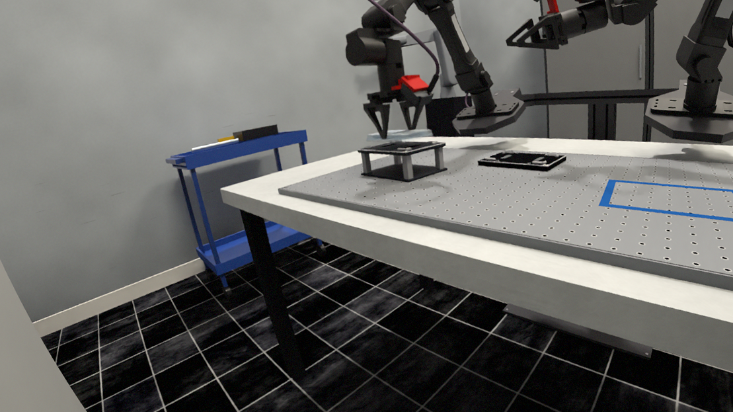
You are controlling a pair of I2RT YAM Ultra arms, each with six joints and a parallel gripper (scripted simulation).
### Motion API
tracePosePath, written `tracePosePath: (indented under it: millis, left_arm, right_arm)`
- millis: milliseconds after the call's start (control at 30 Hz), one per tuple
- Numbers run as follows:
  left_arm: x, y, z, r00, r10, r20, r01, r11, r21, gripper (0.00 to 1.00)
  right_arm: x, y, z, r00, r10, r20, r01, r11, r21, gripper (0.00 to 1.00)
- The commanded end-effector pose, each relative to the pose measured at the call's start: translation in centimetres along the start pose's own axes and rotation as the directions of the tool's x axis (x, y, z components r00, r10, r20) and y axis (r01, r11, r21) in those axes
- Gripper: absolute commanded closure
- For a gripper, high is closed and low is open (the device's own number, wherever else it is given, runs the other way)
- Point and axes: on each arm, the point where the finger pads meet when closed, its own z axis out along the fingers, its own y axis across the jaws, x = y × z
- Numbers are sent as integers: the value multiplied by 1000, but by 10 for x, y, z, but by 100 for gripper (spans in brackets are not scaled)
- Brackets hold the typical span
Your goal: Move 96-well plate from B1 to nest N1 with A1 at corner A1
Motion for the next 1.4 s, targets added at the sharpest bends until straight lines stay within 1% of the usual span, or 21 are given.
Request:
tracePosePath:
  millis: [0,100,200,367,467,633,667,733,767,833,867,1133,1233,1367]
  left_arm:
    - [-7,-3,0,1000,-1,28,1,1000,3,0]
    - [-7,-3,0,1000,-1,28,1,1000,3,0]
    - [-7,-3,0,1000,-1,28,1,1000,3,0]
    - [-7,-3,0,1000,-1,28,1,1000,3,0]
    - [-7,-3,0,1000,-1,28,1,1000,3,0]
    - [-7,-3,0,1000,-1,28,1,1000,3,0]
    - [-7,-3,0,1000,-1,28,1,1000,3,0]
    - [-7,-3,0,1000,-1,28,1,1000,3,0]
    - [-7,-3,0,1000,-1,28,1,1000,3,0]
    - [-7,-3,0,1000,-1,28,1,1000,3,0]
    - [-7,-3,0,1000,-1,28,1,1000,3,0]
    - [-7,-3,0,1000,-1,28,1,1000,3,0]
    - [-7,-3,0,1000,-1,28,1,1000,3,0]
    - [-7,-3,0,1000,-1,28,1,1000,3,0]
  right_arm:
    - [-1,-3,10,1000,-6,9,5,1000,11,21]
    - [0,-4,18,1000,-3,10,3,1000,12,21]
    - [-2,-4,17,1000,-6,14,6,1000,21,21]
    - [-1,1,31,1000,-5,9,5,1000,-1,21]
    - [0,-2,12,1000,1,9,-1,1000,-5,21]
    - [0,-2,11,1000,1,8,-1,1000,-6,21]
    - [0,-2,11,1000,1,8,-1,1000,-6,9]
    - [0,-2,11,1000,1,8,-1,1000,-6,9]
    - [0,-2,11,1000,1,8,-1,1000,-6,0]
    - [-1,-1,13,1000,-1,8,1,1000,-2,0]
    - [-3,-4,7,1000,-3,10,3,1000,18,0]
    - [-6,1,-5,1000,0,9,0,999,46,0]
    - [-5,-2,-18,1000,1,7,-1,999,51,0]
    - [-5,-2,-23,1000,1,8,-1,999,51,0]
